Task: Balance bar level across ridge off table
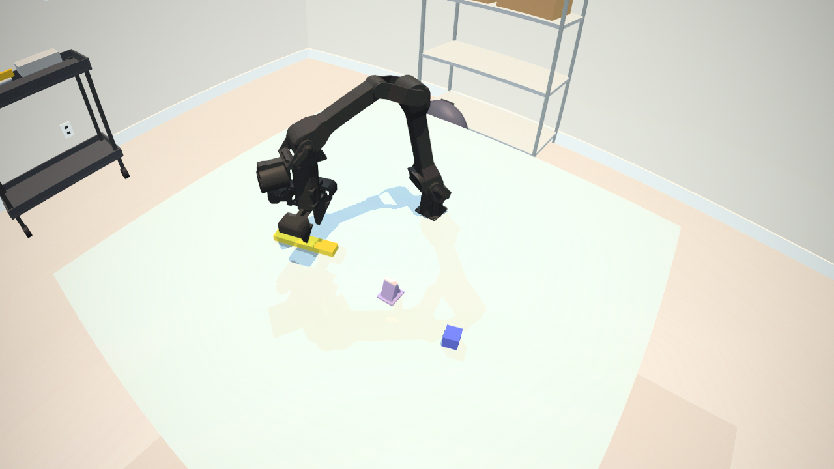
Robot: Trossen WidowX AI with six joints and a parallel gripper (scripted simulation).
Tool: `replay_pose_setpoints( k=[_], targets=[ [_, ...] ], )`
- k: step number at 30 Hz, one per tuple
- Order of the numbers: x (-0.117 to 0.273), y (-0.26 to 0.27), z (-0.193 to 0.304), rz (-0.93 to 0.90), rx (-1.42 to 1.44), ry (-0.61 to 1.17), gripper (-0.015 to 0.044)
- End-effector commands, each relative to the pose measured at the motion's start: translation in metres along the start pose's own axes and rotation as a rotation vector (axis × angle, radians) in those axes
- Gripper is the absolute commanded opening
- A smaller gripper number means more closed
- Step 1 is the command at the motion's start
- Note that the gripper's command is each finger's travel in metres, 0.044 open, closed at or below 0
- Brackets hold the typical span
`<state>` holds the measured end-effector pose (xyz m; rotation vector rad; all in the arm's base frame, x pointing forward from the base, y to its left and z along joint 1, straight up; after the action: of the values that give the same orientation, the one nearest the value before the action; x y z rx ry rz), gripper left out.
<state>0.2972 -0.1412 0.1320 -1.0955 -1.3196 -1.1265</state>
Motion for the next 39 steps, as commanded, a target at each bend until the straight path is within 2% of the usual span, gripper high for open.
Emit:
replay_pose_setpoints(
  k=[1,22,37,39],
  targets=[
    [-0.017,-0.003,0.001,0.018,-0.004,0.005,0.0315],
    [-0.043,-0.003,0.001,0.018,-0.004,0.005,0.0315],
    [-0.043,-0.003,0.001,0.018,-0.004,0.005,0.0315],
    [-0.042,-0.003,0.002,0.014,-0.001,0.009,0.0263]
  ],
)
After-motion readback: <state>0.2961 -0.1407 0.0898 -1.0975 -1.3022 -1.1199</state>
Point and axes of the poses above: the point midway between the two fingers, 35 mm back from their tips, its own x axis back along the fingers, its own y axis across the jaws, z = x × y, the point moved 4 cm from there along x, back along the fingers, and after that the axes turned 11 degrees about -x, right-handed, at the moved point
